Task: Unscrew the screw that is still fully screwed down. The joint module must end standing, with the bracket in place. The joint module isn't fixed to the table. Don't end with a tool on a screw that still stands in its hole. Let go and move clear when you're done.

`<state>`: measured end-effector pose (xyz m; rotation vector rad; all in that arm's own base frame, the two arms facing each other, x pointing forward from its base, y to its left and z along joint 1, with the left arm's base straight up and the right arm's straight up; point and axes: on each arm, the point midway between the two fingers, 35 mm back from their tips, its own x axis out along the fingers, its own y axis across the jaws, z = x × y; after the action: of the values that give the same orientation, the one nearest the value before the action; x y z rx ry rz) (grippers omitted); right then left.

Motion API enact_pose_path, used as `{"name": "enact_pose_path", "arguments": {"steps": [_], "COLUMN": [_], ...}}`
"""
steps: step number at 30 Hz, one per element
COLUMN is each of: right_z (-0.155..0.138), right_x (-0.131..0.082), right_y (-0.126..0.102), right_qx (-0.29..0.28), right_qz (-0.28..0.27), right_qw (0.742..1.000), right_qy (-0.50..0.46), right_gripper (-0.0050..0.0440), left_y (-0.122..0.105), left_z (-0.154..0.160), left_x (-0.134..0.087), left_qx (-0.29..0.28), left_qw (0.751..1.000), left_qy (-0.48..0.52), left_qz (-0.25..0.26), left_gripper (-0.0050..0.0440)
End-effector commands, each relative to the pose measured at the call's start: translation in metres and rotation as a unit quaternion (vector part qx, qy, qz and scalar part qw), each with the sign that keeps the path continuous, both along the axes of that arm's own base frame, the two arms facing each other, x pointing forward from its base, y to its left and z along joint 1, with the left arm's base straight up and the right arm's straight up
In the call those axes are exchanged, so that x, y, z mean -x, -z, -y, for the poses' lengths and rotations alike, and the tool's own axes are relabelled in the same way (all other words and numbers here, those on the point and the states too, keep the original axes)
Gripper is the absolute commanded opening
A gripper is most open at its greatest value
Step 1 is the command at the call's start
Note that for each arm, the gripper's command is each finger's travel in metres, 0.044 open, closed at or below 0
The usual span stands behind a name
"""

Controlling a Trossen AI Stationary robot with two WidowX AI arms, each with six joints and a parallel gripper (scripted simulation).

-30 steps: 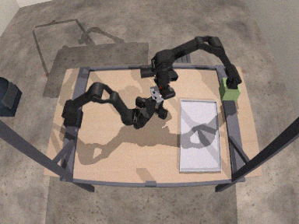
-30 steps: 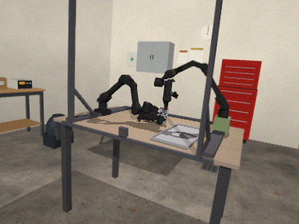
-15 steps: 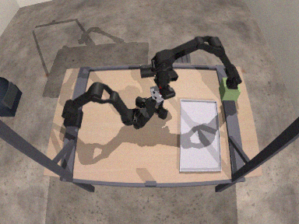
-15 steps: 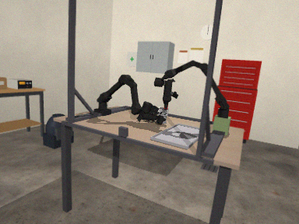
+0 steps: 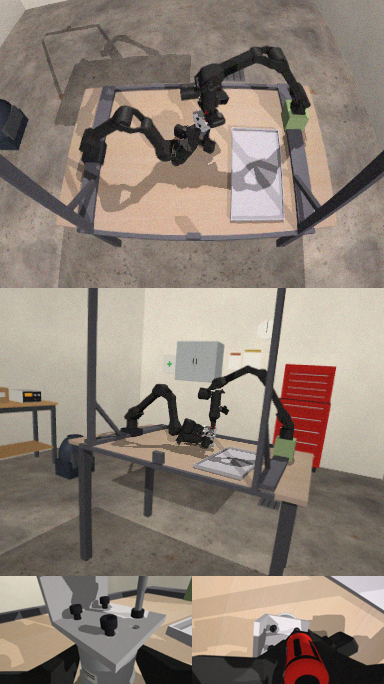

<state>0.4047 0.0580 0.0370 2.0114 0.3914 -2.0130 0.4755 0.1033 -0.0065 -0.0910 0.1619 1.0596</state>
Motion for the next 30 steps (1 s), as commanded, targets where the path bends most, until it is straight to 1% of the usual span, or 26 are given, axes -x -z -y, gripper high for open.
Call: {"name": "enact_pose_path", "arguments": {"steps": [1, 14, 15, 20, 26, 30], "right_z": [-0.0009, -0.0009, -0.0002, -0.0002, -0.0002, -0.0002], "right_x": [-0.0055, -0.0055, -0.0025, -0.0029, -0.0037, -0.0037], "right_y": [-0.0111, -0.0111, -0.0061, -0.0058, -0.0056, -0.0056], "right_qx": [-0.003, -0.003, -0.003, -0.002, -0.001, -0.001], "right_qz": [0.019, 0.019, 0.012, 0.012, 0.012, 0.012], "right_qw": [1.0, 1.0, 1.0, 0.991, 0.965, 0.965], "right_qy": [-0.001, -0.001, -0.024, -0.133, -0.261, -0.261], "right_gripper": [0.013, 0.013, 0.013, 0.013, 0.013, 0.013], "left_y": [-0.0107, -0.0107, -0.0107, -0.0107, -0.0107, -0.0107], "left_z": [-0.0016, -0.0016, -0.0016, -0.0016, -0.0016, -0.0016], "left_x": [-0.0043, -0.0043, -0.0043, -0.0043, -0.0043, -0.0043], "left_qx": [0.0, 0.0, 0.0, 0.0, 0.0, 0.0], "left_qw": [1.0, 1.0, 1.0, 1.0, 1.0, 1.0], "left_qy": [-0.002, -0.002, -0.002, -0.002, -0.002, -0.002], "left_qz": [0.014, 0.014, 0.014, 0.014, 0.014, 0.014], "left_gripper": [0.0245, 0.0245, 0.0245, 0.0245, 0.0245, 0.0245]}}
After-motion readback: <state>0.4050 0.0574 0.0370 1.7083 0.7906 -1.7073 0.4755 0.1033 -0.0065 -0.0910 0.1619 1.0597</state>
